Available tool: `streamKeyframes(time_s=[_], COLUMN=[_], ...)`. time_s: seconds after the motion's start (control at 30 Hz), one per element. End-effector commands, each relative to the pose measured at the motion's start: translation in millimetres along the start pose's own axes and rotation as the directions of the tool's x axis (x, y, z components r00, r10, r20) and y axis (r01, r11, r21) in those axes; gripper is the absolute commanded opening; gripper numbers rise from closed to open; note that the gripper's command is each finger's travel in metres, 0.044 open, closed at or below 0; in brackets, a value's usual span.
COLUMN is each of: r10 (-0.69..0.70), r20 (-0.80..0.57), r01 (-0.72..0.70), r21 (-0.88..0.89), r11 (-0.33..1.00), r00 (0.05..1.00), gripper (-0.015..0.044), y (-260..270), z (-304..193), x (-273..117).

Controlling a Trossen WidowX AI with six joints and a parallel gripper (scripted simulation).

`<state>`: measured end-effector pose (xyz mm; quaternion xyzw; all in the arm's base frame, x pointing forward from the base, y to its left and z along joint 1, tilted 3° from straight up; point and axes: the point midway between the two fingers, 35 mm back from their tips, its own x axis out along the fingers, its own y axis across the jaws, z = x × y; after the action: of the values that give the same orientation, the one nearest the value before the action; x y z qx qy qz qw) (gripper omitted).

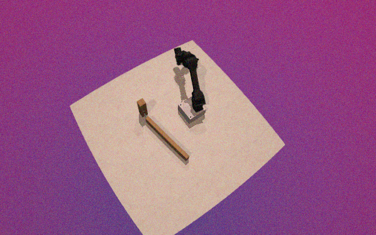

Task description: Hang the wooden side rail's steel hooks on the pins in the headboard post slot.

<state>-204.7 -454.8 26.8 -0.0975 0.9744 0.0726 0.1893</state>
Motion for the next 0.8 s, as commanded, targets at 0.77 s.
streamKeyframes(time_s=[0.77], r10=[-0.137], r20=[0.025], r01=[0.138], r21=[-0.055], r11=[0.989], r00=[0.990], gripper=[0.0440], y=[14.1], z=[-154.6], x=[-113.4])
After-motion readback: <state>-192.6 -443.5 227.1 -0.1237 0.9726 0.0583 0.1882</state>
